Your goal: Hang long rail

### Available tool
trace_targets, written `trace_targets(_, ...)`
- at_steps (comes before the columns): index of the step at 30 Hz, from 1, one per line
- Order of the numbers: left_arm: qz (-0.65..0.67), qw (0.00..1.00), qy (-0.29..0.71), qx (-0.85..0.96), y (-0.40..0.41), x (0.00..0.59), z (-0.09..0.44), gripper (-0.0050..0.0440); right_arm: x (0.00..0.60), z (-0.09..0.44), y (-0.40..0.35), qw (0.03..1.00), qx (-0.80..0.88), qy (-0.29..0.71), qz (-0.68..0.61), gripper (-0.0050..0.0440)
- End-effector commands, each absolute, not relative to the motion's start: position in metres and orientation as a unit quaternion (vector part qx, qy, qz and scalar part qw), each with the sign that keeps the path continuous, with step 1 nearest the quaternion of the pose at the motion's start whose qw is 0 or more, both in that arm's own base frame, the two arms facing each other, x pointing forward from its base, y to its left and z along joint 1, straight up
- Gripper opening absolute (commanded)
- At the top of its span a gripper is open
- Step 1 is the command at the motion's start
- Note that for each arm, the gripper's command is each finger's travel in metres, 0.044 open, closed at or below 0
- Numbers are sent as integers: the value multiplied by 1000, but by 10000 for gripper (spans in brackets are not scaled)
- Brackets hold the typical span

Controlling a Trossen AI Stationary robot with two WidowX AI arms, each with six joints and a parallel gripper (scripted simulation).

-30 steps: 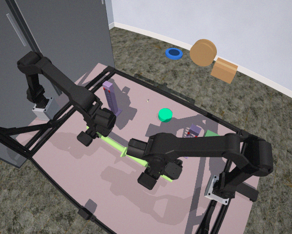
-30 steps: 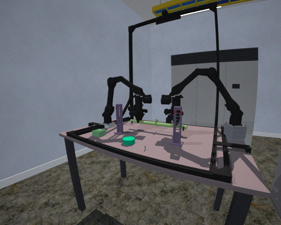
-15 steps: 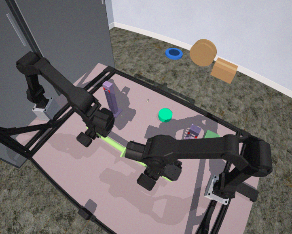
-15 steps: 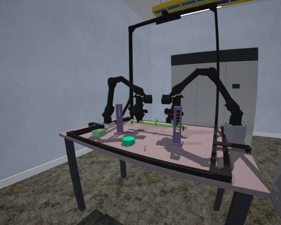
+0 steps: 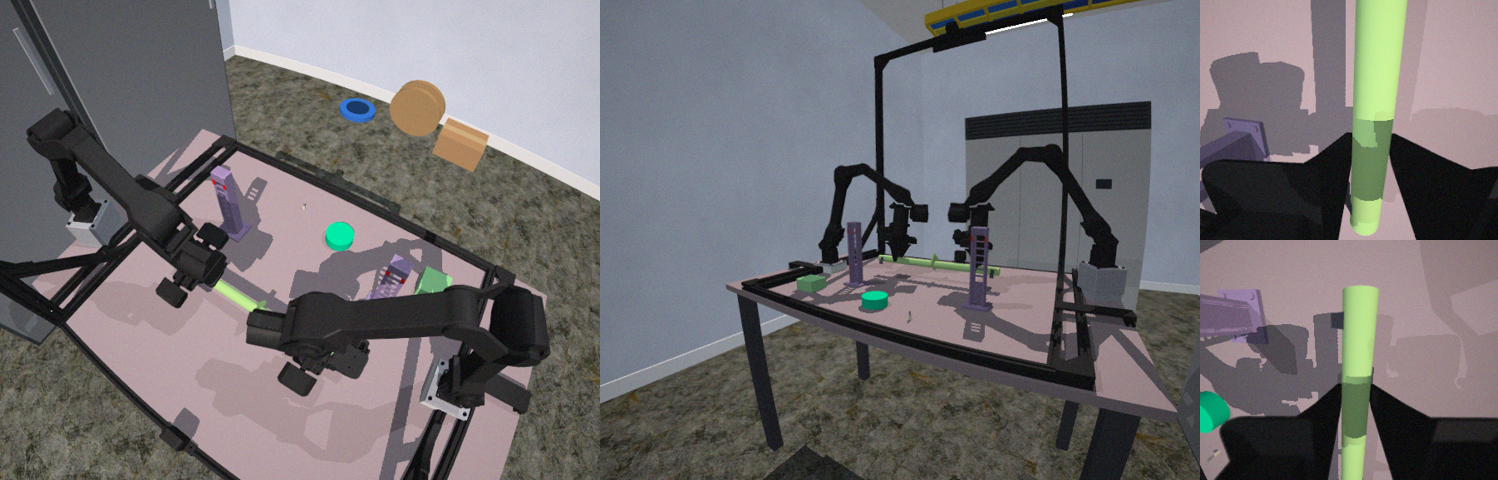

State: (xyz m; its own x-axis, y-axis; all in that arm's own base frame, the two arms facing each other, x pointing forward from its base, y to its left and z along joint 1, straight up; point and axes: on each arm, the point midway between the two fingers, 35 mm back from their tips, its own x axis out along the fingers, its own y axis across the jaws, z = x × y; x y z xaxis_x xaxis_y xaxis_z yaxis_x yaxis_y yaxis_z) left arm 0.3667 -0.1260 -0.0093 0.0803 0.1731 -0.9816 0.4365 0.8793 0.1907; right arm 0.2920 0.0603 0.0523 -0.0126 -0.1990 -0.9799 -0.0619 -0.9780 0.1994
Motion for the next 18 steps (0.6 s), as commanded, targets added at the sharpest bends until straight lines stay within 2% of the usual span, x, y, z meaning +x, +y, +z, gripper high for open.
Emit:
trace_targets(1,-74,702,663,248,-128,365,-8,0,292,53,64,67,698,-111,-705,0)
trace_targets(18,-20,706,642,298,-133,364,-8,0,293,52,68,121,687,-164,-697,0)
